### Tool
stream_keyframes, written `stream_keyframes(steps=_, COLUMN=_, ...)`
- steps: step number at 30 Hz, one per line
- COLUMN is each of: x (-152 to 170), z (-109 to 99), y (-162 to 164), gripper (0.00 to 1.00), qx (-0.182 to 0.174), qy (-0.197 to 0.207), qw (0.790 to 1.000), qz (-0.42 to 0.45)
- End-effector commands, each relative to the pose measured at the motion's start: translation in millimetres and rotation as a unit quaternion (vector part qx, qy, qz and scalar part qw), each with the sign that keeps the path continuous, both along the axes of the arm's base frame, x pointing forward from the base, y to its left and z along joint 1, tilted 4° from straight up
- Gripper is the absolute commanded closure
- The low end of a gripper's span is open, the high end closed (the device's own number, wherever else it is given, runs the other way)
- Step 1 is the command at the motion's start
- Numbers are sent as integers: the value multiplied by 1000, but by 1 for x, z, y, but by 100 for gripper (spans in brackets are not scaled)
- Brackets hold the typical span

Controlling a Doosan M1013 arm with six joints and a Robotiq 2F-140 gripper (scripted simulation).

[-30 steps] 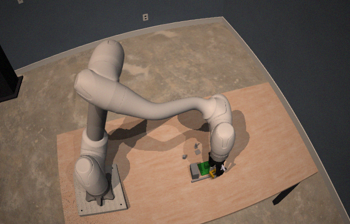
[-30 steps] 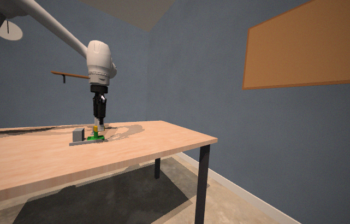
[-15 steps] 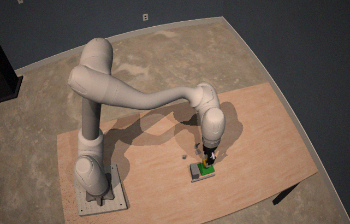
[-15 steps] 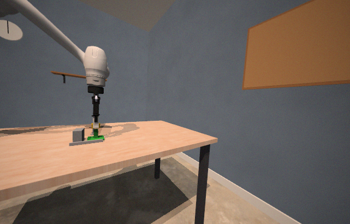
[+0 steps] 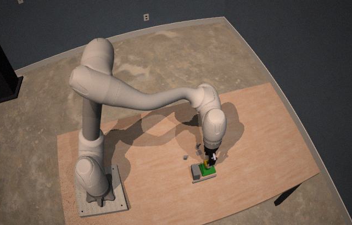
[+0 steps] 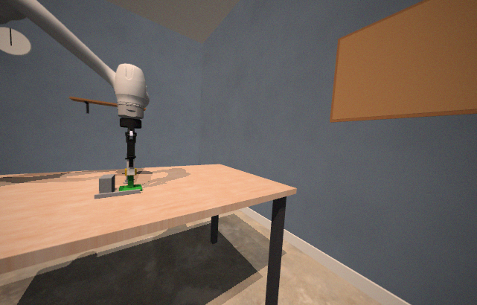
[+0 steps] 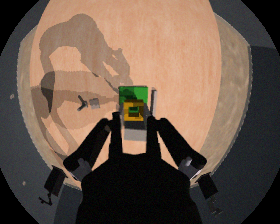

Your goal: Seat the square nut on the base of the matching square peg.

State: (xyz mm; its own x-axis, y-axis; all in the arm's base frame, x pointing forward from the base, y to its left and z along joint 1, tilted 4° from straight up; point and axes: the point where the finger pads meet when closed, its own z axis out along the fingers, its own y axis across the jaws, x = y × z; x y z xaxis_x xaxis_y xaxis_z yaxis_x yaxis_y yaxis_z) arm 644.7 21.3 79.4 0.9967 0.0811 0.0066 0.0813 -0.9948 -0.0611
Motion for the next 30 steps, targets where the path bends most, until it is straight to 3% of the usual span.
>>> stream_keyframes(steps=1, x=0, z=-4, y=1, gripper=100, qx=0, qy=0, qw=1000, qz=0)
stream_keyframes(steps=30, x=0, z=-13, y=1, gripper=100, qx=0, qy=0, qw=1000, qz=0)
